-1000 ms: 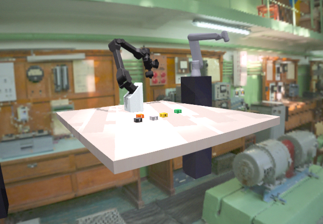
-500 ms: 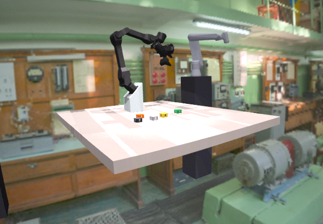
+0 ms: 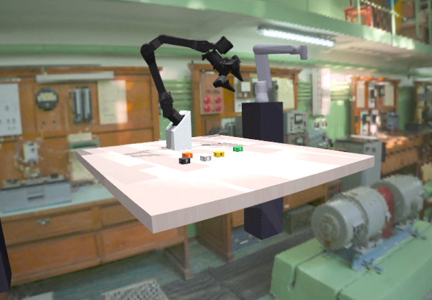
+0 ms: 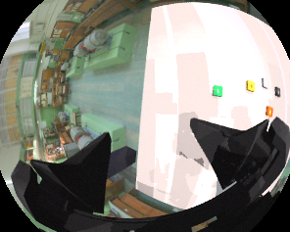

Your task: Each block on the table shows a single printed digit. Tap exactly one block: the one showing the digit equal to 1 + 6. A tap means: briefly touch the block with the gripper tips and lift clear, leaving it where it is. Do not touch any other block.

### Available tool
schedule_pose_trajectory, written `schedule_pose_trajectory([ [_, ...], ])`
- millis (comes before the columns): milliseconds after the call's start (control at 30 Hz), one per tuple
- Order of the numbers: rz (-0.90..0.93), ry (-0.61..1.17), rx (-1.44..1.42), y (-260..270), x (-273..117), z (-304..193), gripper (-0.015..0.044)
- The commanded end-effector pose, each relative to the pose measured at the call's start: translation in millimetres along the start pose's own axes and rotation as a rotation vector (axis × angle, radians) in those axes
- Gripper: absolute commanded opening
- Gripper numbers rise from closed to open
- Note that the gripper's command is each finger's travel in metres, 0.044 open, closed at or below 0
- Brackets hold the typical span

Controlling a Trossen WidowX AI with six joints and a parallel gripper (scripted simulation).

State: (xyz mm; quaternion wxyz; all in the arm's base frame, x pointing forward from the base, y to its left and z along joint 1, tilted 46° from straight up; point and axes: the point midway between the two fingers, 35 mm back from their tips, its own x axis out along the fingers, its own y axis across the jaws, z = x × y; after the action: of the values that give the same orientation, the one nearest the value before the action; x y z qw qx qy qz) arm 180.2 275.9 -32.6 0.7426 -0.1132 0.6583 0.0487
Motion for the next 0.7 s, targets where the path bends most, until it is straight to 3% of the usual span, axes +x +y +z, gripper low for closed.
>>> schedule_pose_trajectory([
  [0, -0.142, -0.012, 0.042, -69.4, -4.5, 27.3, 0.04],
  [233, -0.383, 0.032, 0.111, -192.2, -23.1, 45.9, 0.04],
  [500, -0.644, 0.216, 0.161, -326.8, -59.4, 11.8, 0.04],
  [667, -0.687, 0.269, 0.167, -350.0, -68.4, -1.1, 0.04],
])
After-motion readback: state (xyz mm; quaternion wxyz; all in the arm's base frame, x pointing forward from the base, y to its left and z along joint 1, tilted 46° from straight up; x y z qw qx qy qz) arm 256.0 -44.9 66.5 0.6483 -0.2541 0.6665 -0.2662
